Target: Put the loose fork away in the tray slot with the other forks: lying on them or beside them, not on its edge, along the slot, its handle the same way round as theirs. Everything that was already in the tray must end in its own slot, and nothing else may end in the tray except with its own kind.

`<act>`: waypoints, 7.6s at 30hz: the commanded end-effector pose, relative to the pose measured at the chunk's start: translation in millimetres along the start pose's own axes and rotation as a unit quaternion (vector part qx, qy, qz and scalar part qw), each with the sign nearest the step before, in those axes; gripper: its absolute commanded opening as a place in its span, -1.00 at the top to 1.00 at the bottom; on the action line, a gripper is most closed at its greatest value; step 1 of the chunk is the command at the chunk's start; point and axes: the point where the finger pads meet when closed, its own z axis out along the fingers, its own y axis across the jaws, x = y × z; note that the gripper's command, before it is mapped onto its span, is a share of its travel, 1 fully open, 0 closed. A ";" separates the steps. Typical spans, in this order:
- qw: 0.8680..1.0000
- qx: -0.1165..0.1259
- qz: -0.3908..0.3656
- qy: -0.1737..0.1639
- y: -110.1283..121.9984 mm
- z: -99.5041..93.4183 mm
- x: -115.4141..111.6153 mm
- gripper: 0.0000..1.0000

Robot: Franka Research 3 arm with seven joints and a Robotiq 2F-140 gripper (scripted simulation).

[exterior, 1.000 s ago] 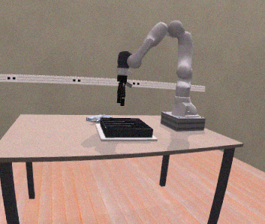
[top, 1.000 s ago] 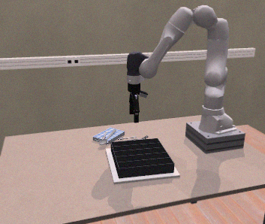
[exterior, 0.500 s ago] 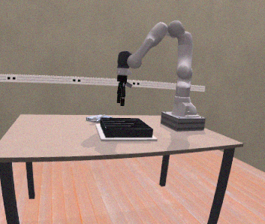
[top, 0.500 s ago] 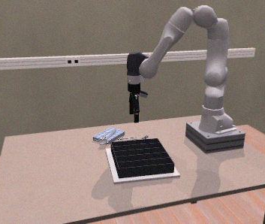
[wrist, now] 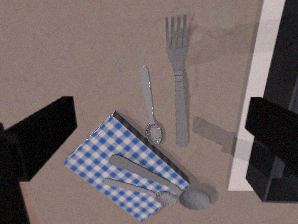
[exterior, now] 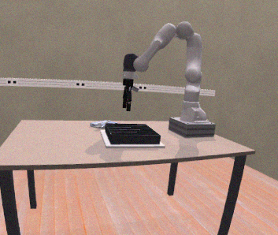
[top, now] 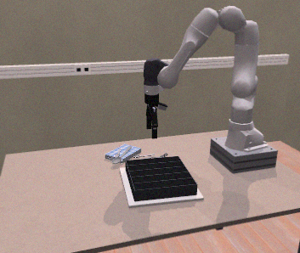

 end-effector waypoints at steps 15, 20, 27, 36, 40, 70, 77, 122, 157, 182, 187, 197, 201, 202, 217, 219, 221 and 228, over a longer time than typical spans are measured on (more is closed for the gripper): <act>0.998 0.000 -0.061 0.000 37.8 -11.6 -10.6 -1.00; 0.998 0.000 -0.061 0.000 37.8 -11.6 -10.6 -1.00; 0.998 0.000 -0.061 0.000 37.8 -11.6 -10.6 -1.00; 0.998 0.000 -0.061 0.000 37.8 -11.6 -10.6 -1.00; 0.998 0.001 -0.061 0.000 36.0 6.4 -14.1 -1.00; 0.998 -0.001 -0.061 -0.001 36.1 34.4 -18.6 0.48; 0.998 -0.001 -0.061 -0.001 36.1 34.4 -18.6 0.48; 0.998 -0.001 -0.061 -0.001 36.2 69.3 -18.9 0.48; 0.998 -0.001 -0.061 -0.001 36.2 83.4 -19.1 0.48; 0.998 -0.001 -0.061 -0.001 36.2 83.4 -19.1 0.48; 0.998 -0.001 -0.061 -0.001 36.3 83.4 -19.3 0.48; 0.998 -0.001 -0.061 -0.001 36.5 83.3 -19.7 0.48; 0.998 -0.001 -0.061 -0.001 36.5 83.3 -19.7 0.48; 0.998 -0.001 -0.061 -0.001 36.5 83.3 -19.7 0.48; 0.998 -0.001 -0.061 -0.001 36.5 83.3 -19.7 0.48; 0.998 -0.001 -0.061 -0.001 36.5 83.3 -19.7 0.48; 0.998 -0.001 -0.061 -0.001 36.5 83.3 -19.7 0.48; 0.998 -0.001 -0.061 -0.001 36.5 83.3 -19.7 0.48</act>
